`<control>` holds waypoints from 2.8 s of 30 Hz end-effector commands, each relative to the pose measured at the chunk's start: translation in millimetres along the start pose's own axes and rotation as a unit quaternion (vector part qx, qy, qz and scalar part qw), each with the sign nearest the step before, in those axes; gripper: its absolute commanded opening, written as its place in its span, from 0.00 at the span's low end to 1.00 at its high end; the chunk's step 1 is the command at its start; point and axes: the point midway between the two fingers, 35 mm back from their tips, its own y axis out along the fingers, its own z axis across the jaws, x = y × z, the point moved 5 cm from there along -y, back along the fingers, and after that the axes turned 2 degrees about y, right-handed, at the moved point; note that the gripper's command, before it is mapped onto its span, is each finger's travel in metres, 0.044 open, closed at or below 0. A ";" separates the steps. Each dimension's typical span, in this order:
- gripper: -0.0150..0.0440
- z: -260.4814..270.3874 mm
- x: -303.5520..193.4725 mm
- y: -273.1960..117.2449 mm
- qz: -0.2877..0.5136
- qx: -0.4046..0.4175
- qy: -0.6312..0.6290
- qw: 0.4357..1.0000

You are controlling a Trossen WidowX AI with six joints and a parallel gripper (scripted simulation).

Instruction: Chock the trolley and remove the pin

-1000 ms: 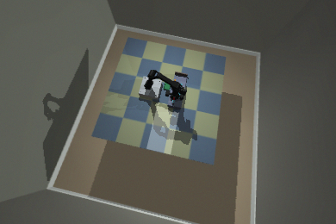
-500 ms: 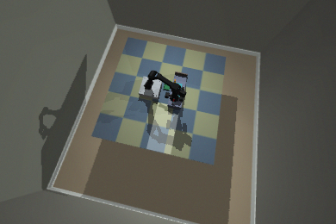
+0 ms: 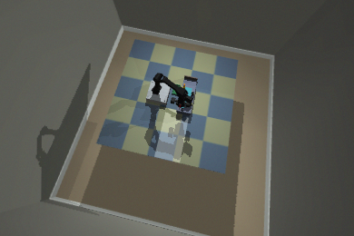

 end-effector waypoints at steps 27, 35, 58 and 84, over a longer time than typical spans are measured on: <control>0.25 56.5 31.4 -1.4 -0.002 0.001 -0.002 1.000; 0.25 55.8 61.7 -5.3 -0.004 0.001 -0.002 1.000; 0.25 57.3 149.0 -17.6 -0.007 0.001 -0.002 1.000; 0.25 67.0 248.3 -30.5 -0.011 0.002 -0.001 1.000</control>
